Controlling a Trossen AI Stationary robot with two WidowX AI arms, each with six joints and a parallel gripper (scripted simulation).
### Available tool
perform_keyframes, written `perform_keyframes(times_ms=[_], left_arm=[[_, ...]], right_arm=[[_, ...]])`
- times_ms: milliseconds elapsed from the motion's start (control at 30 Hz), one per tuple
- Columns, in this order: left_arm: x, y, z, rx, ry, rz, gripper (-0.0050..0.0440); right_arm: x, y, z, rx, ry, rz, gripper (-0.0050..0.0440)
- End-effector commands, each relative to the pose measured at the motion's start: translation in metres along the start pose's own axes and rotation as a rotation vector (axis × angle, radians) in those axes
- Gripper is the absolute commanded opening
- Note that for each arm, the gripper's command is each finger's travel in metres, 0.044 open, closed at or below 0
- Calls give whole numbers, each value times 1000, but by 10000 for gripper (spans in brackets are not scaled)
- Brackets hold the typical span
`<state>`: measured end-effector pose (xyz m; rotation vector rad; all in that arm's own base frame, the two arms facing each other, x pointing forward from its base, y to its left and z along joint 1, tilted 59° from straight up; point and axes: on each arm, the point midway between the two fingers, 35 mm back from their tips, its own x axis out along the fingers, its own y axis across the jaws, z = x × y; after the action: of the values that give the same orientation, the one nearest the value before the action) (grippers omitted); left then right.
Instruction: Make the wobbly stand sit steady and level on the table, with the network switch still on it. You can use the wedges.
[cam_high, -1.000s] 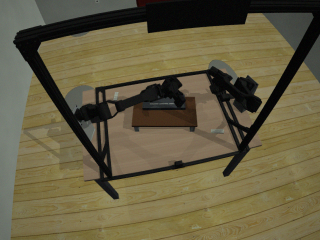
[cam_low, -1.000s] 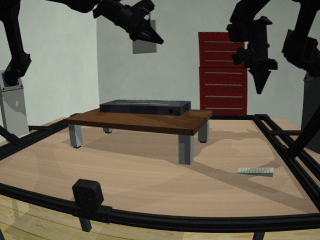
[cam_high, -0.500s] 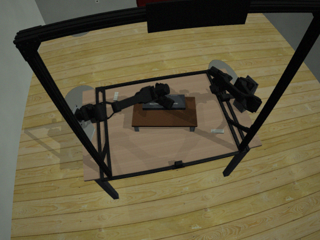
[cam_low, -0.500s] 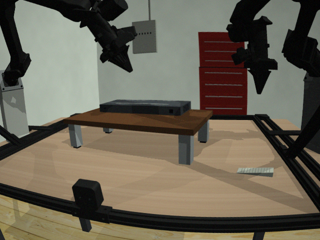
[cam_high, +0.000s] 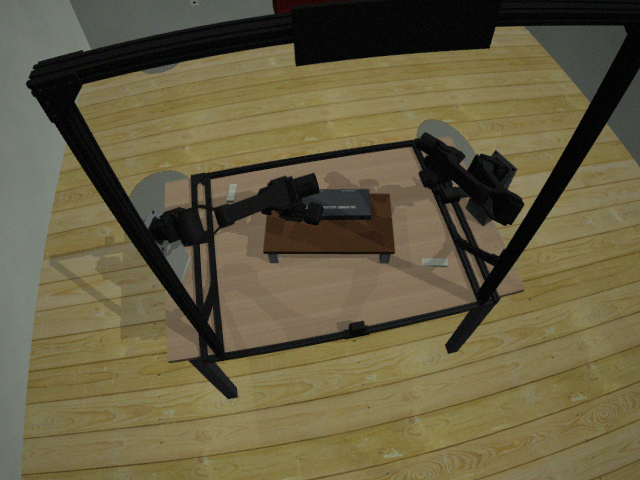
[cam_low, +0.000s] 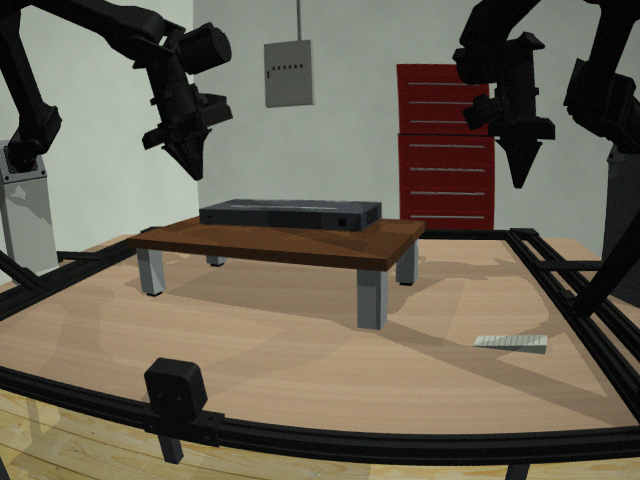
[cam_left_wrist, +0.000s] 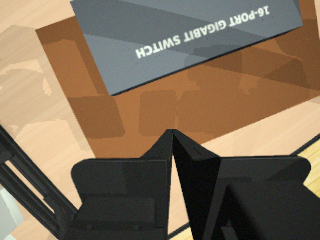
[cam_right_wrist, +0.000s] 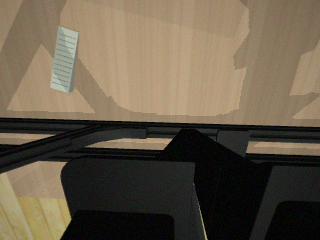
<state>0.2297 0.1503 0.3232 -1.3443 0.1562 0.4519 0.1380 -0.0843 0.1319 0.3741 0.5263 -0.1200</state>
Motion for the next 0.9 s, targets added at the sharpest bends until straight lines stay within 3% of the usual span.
perform_keyframes(times_ms=[0, 233, 567, 867], left_arm=[[0, 44, -38, -172, 126, 79, 0], [3, 39, -31, -152, 109, 80, 0], [-2, 75, -66, -315, 212, 152, 0], [-2, 75, -66, -315, 212, 152, 0]], right_arm=[[0, 0, 0, 0, 0, 0, 0], [0, 0, 0, 0, 0, 0, 0], [0, 0, 0, 0, 0, 0, 0], [0, 0, 0, 0, 0, 0, 0]])
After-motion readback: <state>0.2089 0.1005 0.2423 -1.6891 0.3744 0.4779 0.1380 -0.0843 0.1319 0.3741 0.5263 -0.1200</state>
